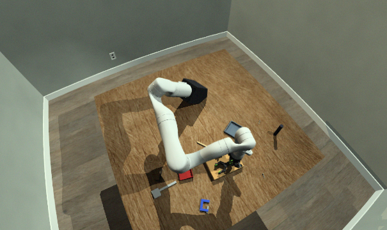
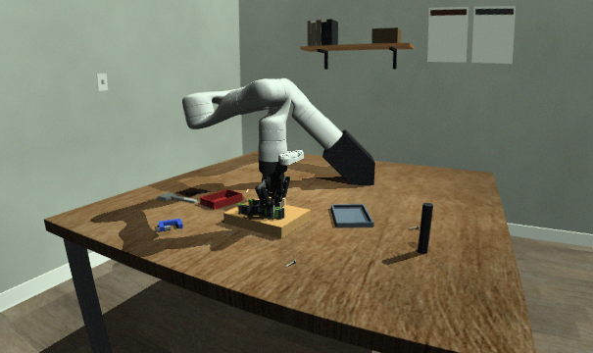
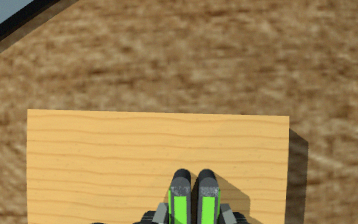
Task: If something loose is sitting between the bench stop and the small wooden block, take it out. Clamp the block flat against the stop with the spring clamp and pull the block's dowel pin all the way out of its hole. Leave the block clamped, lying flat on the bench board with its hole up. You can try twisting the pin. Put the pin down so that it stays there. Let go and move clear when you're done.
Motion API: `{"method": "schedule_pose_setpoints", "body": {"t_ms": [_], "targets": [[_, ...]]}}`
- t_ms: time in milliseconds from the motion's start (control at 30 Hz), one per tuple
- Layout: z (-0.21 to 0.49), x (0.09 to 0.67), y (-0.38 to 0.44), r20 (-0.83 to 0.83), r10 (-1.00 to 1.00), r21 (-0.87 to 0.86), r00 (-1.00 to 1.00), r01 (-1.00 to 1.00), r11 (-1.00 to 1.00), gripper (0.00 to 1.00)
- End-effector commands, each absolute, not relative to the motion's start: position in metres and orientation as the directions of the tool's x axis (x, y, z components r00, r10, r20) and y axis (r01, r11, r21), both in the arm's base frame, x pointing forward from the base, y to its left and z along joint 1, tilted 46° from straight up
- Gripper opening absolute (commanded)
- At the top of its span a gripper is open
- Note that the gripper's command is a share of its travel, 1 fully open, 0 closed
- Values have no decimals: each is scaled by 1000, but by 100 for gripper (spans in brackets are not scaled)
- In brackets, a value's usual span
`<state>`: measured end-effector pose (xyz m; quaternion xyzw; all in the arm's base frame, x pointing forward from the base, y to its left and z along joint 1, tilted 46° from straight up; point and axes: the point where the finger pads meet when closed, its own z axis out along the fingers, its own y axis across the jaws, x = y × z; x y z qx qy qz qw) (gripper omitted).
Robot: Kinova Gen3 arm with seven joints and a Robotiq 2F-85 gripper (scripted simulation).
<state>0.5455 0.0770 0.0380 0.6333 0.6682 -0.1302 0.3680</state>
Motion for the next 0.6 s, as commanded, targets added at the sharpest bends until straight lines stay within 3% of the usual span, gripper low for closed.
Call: {"method": "schedule_pose_setpoints", "body": {"t_ms": [0,567], "targets": [[39,545,79,-656,751,293,73,942,165,32],[51,540,90,-656,751,293,73,942,165,32]]}}
